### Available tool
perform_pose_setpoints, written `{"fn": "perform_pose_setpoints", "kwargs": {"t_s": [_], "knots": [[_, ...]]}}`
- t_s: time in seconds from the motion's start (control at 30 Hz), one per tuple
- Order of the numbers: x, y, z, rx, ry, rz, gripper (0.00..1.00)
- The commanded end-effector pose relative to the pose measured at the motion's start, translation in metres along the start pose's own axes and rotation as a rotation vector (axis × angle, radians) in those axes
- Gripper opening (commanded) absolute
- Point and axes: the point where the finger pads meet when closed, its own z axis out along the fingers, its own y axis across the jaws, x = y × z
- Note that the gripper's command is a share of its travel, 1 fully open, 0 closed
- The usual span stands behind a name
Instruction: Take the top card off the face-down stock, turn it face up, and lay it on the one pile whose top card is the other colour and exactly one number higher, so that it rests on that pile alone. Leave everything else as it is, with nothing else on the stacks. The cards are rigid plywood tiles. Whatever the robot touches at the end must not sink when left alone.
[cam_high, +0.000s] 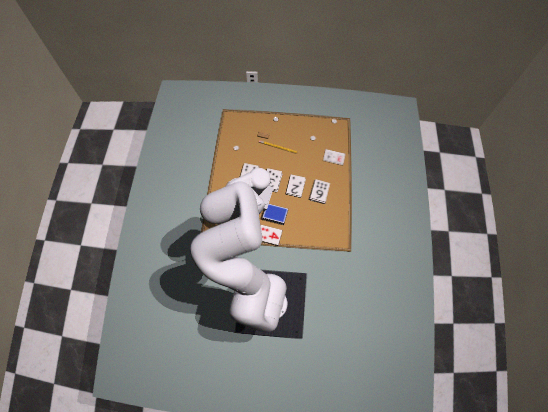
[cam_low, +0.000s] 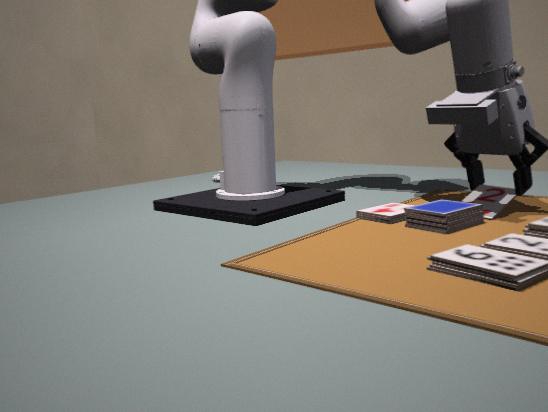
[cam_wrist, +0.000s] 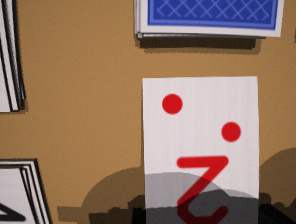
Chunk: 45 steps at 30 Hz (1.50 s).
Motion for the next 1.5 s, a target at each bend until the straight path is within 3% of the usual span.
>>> {"fn": "perform_pose_setpoints", "kwargs": {"t_s": [0.0, 0.9, 1.47], "knots": [[-0.0008, -0.0012, -0.0008, 0.003, -0.002, -0.001, 0.74], [-0.0008, -0.0012, -0.0002, 0.002, 0.004, 0.0, 0.74], [-0.0022, -0.0012, 0.0077, 0.004, 0.091, 0.0, 0.74]]}}
